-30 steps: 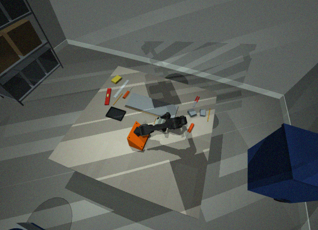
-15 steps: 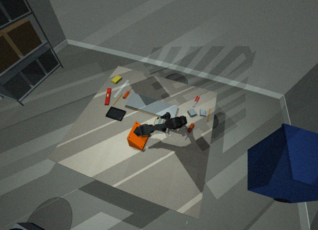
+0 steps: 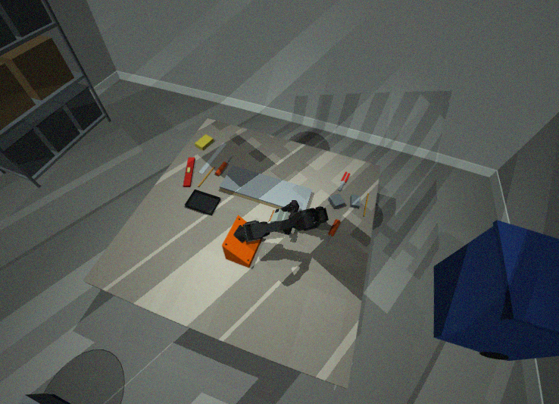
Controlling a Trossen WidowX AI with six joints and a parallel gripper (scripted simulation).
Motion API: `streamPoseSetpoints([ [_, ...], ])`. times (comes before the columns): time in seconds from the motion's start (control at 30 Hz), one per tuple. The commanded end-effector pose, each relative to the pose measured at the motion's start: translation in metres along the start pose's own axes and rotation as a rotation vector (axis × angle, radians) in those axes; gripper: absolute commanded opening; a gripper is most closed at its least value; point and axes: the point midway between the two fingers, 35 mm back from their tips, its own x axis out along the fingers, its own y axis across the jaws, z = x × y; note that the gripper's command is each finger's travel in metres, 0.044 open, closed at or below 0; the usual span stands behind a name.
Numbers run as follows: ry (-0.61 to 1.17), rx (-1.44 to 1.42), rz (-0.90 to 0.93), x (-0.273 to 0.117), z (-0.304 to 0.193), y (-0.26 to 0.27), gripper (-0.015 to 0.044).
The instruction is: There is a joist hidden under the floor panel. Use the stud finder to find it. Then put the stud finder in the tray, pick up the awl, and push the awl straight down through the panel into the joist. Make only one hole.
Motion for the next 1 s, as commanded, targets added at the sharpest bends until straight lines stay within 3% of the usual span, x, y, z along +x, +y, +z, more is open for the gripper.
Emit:
streamPoseSetpoints([
  [0.0, -0.004, 0.003, 0.001, -0.0006, 0.0033, 0.0001, 0.0378],
  [0.97, -0.005, 0.003, 0.001, -0.0029, 0.0053, 0.0, 0.0378],
])
